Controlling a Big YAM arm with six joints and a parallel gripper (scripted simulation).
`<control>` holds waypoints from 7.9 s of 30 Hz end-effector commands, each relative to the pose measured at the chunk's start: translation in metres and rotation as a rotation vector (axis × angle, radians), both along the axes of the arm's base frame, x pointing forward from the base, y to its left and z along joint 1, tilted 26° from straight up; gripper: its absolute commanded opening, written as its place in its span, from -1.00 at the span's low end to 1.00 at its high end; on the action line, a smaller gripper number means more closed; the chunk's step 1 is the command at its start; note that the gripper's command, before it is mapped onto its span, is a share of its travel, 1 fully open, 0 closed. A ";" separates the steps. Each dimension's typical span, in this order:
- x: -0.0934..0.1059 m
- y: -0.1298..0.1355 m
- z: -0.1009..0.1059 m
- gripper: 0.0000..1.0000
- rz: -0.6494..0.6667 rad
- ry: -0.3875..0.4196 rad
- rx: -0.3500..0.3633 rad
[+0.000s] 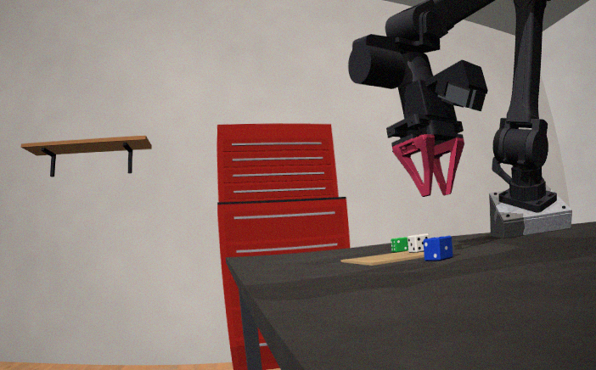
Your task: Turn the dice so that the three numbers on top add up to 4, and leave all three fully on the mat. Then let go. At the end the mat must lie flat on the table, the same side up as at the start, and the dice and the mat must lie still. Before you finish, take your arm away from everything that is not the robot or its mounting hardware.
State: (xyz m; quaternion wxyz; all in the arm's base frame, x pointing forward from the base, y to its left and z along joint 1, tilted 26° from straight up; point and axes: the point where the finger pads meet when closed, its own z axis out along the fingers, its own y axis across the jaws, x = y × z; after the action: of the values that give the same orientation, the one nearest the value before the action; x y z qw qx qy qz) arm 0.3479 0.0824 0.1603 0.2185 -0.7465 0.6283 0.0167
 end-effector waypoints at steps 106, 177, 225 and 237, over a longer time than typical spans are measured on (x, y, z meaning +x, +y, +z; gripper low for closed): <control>0.023 0.019 -0.036 -0.11 -0.008 -0.035 0.004; 0.022 0.015 -0.031 -0.11 -0.010 -0.056 0.004; 0.027 0.016 -0.026 -0.11 -0.010 -0.062 0.005; 0.030 0.017 -0.024 -0.11 -0.010 -0.065 0.006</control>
State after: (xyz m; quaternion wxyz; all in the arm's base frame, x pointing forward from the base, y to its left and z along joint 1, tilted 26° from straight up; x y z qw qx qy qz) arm 0.3683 0.1009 0.1193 0.2255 -0.7455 0.6271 0.0092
